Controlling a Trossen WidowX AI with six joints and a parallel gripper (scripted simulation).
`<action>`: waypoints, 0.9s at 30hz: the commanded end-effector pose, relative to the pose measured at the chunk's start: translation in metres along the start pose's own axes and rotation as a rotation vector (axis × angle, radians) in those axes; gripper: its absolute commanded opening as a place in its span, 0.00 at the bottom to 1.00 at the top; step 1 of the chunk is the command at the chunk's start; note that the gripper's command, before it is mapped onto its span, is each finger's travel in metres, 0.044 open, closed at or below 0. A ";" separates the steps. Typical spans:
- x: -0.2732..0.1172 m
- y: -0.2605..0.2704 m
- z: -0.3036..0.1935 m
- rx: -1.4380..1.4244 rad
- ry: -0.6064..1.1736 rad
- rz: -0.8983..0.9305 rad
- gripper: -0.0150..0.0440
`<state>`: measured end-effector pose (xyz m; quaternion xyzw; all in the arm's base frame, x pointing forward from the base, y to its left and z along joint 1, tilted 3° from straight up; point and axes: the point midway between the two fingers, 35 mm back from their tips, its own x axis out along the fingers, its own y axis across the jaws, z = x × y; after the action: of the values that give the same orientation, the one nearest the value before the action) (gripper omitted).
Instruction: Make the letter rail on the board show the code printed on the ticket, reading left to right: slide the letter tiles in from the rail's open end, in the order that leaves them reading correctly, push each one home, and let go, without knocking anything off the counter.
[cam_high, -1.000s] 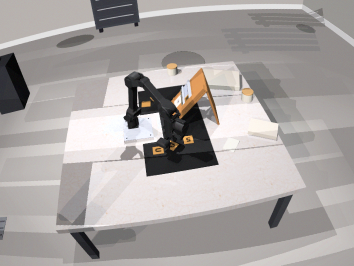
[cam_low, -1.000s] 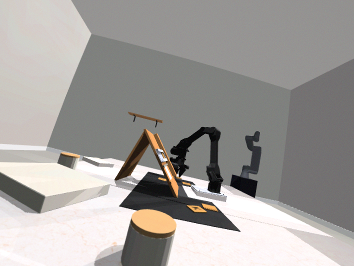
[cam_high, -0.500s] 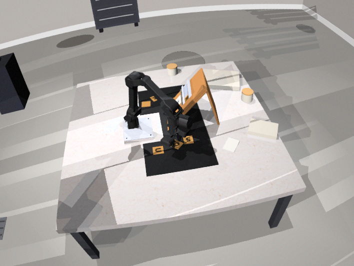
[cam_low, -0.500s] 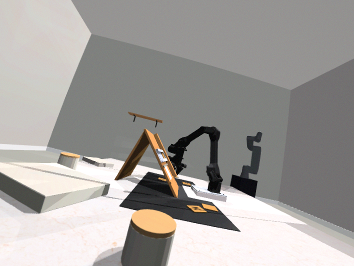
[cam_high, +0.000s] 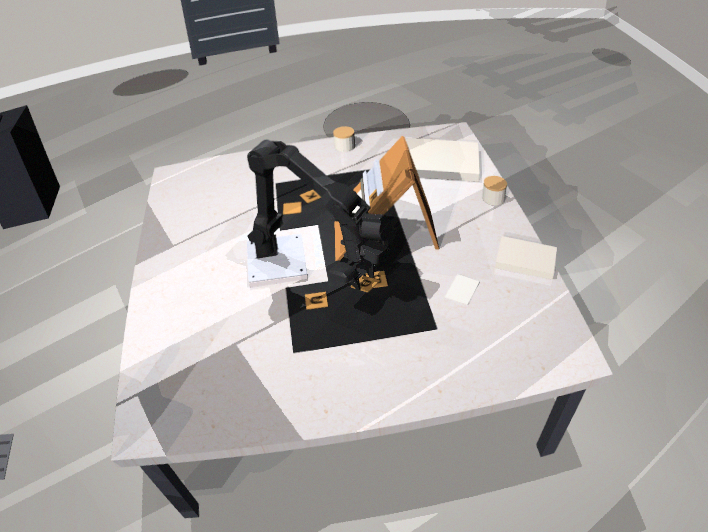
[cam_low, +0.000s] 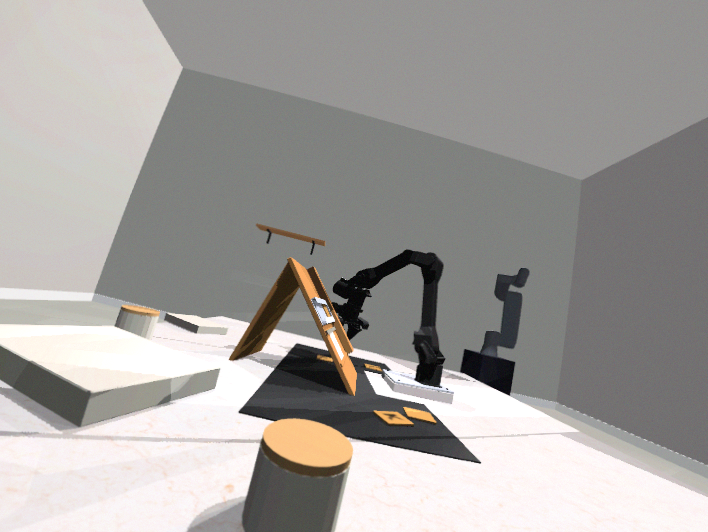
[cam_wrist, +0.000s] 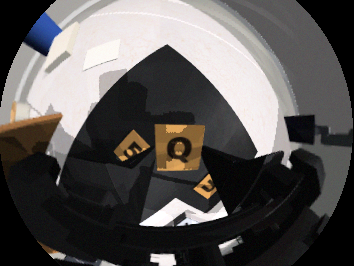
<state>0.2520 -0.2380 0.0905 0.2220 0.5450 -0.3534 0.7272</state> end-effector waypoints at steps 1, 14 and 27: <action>-0.012 0.005 0.013 0.027 -0.071 -0.004 0.25; -0.039 0.021 0.040 0.105 -0.225 -0.001 0.25; -0.072 0.039 0.062 0.191 -0.378 0.030 0.25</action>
<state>0.3031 -0.2386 0.1590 0.2248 0.3902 -0.4215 0.7871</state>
